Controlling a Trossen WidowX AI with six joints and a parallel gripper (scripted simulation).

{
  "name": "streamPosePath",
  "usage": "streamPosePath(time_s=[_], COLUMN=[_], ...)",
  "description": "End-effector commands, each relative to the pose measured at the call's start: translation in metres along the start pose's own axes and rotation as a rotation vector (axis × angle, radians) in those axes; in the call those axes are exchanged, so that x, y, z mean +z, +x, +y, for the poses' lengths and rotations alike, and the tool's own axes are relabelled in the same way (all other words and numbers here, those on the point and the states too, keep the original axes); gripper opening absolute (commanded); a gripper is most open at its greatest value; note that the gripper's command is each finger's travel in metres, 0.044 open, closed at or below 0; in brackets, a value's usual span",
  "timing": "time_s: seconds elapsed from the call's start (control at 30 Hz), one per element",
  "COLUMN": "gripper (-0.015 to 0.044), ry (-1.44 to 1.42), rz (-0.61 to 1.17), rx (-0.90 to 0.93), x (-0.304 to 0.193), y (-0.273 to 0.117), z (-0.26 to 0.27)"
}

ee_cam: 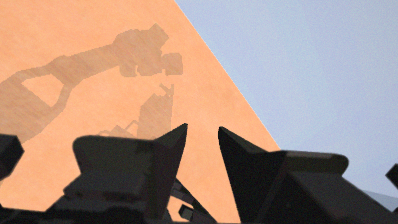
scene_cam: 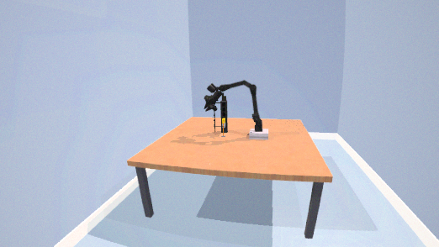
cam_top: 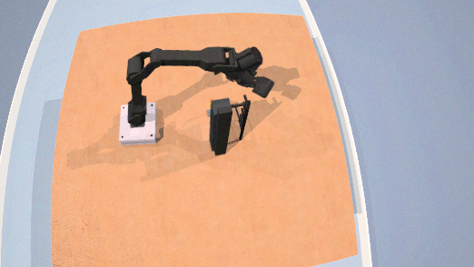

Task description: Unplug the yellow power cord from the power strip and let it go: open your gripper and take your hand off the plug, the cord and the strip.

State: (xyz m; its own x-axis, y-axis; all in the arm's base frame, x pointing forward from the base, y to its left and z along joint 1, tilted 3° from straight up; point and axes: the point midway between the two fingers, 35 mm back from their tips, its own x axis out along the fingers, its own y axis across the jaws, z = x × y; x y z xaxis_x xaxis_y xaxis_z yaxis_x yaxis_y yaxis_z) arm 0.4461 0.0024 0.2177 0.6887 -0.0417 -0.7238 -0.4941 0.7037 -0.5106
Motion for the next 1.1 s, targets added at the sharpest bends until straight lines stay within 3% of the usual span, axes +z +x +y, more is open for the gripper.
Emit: streamPosePath(time_s=[0.0,0.3,1.07], gripper=[0.0160,0.0160,0.0160], ry=[-0.449,-0.885,-0.891], rz=[0.149,0.251,0.252], rx=[0.277,0.695,0.701], x=[-0.033,-0.090,-0.097], y=[-0.008,-0.039,-0.038], z=[0.073,0.132,0.123])
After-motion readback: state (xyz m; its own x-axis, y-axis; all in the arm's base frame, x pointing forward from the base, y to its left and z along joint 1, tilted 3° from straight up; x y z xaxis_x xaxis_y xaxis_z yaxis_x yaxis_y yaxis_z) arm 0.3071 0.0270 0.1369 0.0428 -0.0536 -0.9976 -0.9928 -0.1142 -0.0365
